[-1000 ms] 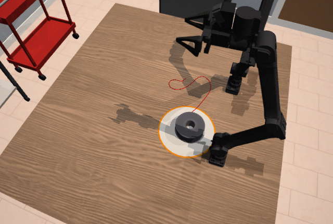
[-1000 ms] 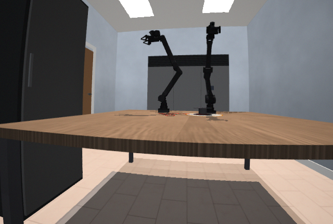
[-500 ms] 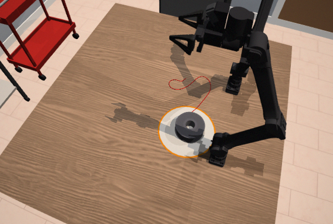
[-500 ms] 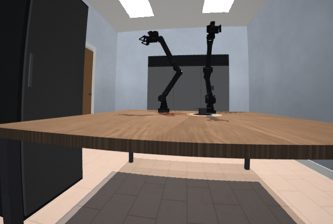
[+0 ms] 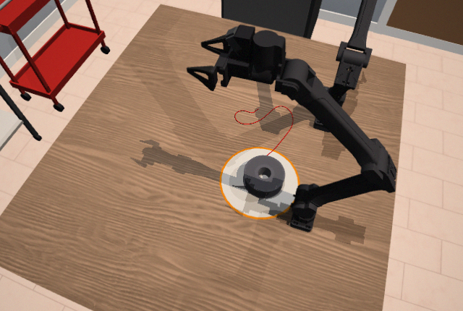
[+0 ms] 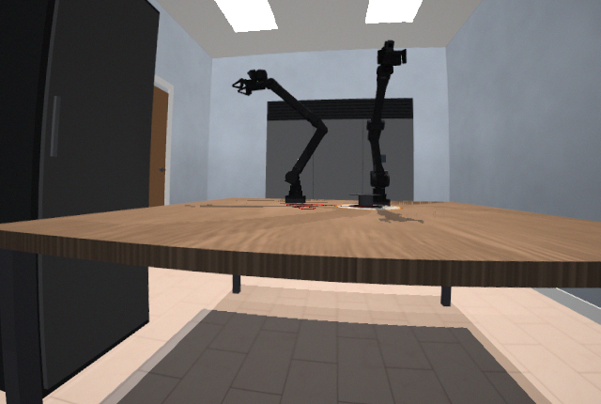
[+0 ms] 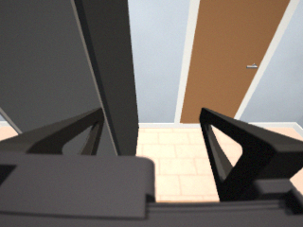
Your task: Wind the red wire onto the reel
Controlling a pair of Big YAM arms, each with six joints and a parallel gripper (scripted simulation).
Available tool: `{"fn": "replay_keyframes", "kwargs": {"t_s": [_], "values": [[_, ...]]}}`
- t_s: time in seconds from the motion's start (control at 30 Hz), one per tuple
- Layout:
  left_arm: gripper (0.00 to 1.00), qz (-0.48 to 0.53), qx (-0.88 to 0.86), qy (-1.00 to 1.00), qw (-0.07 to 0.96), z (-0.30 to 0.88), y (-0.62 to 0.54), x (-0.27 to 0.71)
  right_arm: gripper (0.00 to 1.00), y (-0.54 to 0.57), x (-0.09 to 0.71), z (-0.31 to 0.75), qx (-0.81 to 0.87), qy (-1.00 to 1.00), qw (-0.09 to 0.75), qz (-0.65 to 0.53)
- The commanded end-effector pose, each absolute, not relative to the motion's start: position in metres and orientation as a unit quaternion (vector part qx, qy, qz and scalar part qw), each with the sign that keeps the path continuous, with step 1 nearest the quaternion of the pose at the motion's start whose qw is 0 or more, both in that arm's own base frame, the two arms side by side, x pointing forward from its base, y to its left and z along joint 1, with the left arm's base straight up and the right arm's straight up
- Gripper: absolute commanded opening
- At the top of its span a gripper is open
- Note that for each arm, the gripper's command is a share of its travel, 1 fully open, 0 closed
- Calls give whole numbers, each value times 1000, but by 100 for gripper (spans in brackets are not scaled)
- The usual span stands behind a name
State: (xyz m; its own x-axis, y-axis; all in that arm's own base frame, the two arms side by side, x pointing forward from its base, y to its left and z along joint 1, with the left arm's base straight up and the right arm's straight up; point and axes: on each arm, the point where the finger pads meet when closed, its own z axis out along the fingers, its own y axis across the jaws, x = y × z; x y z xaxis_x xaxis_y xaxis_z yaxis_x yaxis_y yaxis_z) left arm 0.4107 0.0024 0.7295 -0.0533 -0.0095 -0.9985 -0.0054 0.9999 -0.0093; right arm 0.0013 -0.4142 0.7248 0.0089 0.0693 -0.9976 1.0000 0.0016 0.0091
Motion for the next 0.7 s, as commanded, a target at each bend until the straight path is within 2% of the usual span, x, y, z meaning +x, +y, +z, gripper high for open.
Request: {"fn": "replay_keyframes", "kwargs": {"t_s": [0.0, 0.33, 0.67], "values": [[100, 0, 0, 707, 707, 725, 0, 428, 100, -428, -3, 725, 502, 498, 498, -502], [100, 0, 0, 707, 707, 620, 0, 492, 100, -492, -4, 620, 502, 498, 498, -502], [100, 0, 0, 707, 707, 546, 0, 513, 100, -513, -4, 546, 502, 498, 498, -502]]}}
